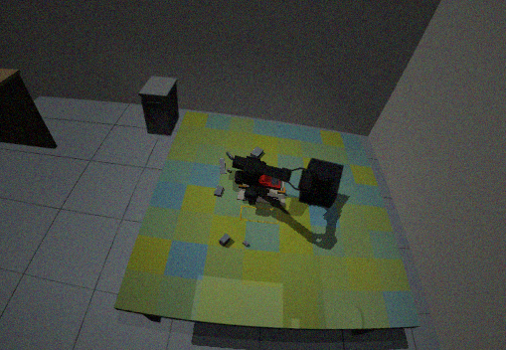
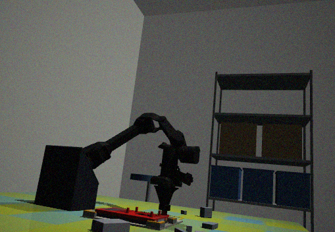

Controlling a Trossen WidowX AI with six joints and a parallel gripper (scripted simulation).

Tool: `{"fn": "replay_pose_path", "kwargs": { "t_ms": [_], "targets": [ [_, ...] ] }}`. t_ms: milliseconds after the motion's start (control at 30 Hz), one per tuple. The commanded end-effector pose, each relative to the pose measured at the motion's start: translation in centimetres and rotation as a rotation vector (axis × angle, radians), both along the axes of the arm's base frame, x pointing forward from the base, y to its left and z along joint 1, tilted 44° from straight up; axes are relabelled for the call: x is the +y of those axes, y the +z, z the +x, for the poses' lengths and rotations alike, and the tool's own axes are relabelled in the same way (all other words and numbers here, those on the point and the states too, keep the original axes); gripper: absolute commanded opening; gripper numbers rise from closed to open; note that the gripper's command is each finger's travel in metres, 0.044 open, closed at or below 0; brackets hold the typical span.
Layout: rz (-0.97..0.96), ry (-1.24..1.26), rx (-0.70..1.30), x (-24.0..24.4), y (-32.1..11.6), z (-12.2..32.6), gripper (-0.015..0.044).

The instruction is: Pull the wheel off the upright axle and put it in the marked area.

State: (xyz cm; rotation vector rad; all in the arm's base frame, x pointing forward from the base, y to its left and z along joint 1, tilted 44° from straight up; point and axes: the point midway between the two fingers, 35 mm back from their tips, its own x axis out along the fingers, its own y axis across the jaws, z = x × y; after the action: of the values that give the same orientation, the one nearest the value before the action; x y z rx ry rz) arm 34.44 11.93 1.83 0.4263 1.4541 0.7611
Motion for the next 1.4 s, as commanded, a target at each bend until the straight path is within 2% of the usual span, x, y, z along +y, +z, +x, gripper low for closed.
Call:
{"fn": "replay_pose_path", "kwargs": {
  "t_ms": [0, 1367],
  "targets": [
    [0.001, 0.002, -0.005, -0.16, 0.24, 0.12, 0.0],
    [0.002, -0.003, -0.004, -1.12, 1.18, 0.2, 0.0]
  ]
}}
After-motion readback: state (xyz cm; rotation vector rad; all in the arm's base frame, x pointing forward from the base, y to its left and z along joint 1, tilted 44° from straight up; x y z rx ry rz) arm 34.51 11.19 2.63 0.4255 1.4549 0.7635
